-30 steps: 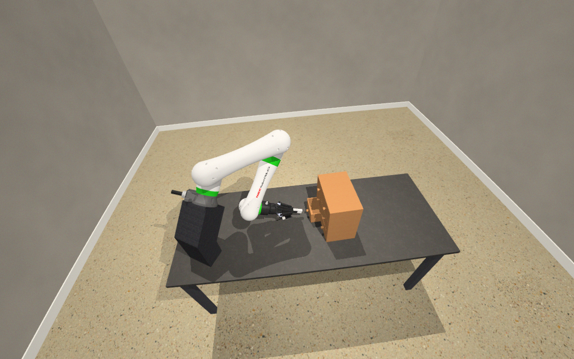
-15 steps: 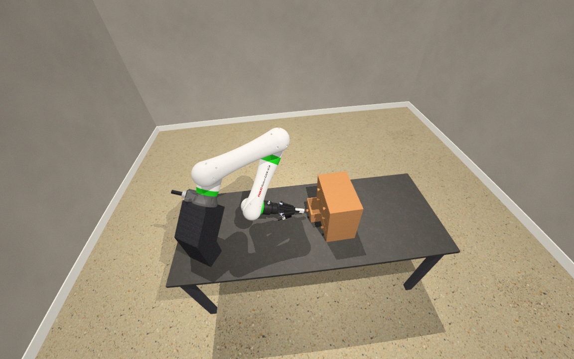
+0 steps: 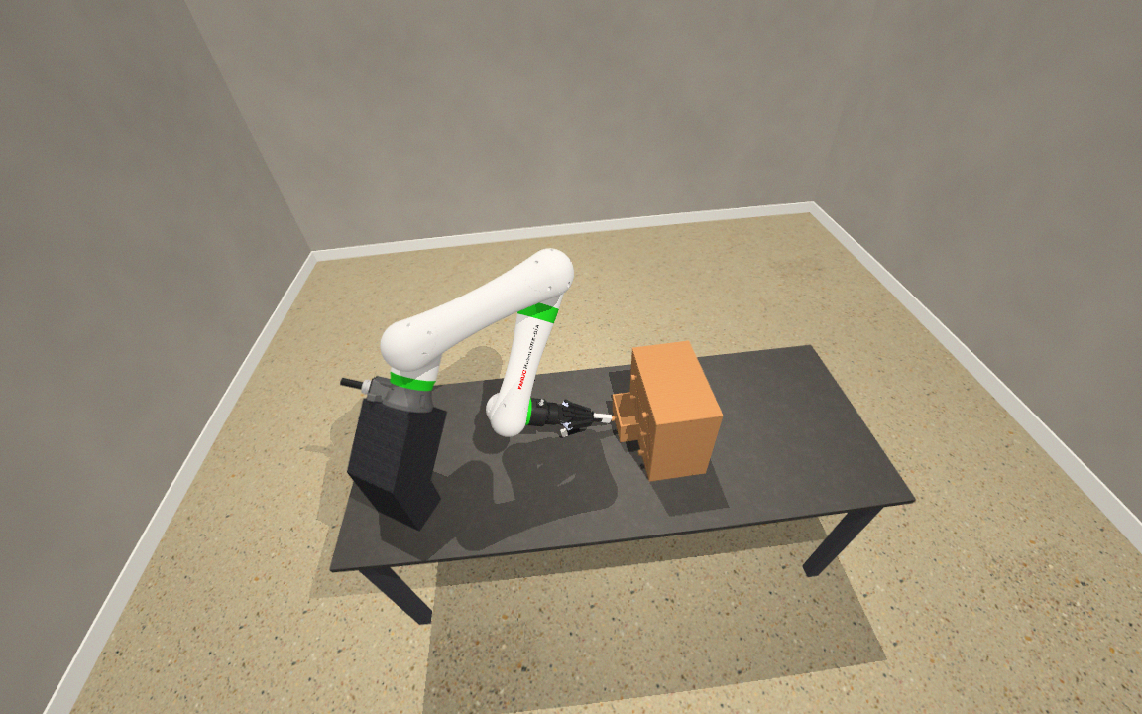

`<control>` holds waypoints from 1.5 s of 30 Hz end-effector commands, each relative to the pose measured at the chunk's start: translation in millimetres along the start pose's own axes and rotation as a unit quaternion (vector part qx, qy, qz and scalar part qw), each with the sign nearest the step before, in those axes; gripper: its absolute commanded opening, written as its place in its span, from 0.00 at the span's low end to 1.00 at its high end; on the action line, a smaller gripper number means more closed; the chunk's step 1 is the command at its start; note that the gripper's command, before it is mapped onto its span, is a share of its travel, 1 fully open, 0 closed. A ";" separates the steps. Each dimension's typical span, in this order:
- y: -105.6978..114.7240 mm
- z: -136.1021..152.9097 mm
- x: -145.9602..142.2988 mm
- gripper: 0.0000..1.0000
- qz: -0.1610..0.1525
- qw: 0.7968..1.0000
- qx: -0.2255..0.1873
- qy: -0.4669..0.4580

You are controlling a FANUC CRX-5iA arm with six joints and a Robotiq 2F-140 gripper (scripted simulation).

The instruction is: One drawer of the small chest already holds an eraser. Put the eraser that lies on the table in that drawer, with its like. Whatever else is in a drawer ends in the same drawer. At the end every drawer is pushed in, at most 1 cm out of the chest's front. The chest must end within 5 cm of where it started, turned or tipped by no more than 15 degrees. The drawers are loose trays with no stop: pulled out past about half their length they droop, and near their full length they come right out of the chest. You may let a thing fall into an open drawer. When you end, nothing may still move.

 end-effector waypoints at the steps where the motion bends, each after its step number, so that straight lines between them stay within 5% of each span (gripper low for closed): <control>1: -5.4 2.3 -0.1 0.00 0.000 1.000 0.000 0.000; 45: -57.4 21.3 -0.8 0.00 0.000 1.000 0.000 0.000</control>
Point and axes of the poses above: the point where the finger pads meet when closed, its own y axis back along the fingers, its own x axis across the jaws, z = x × y, the point moved 3 cm from there along y, back along the fingers, and after that the axes turned 2 degrees about y, right-handed, at the moved point
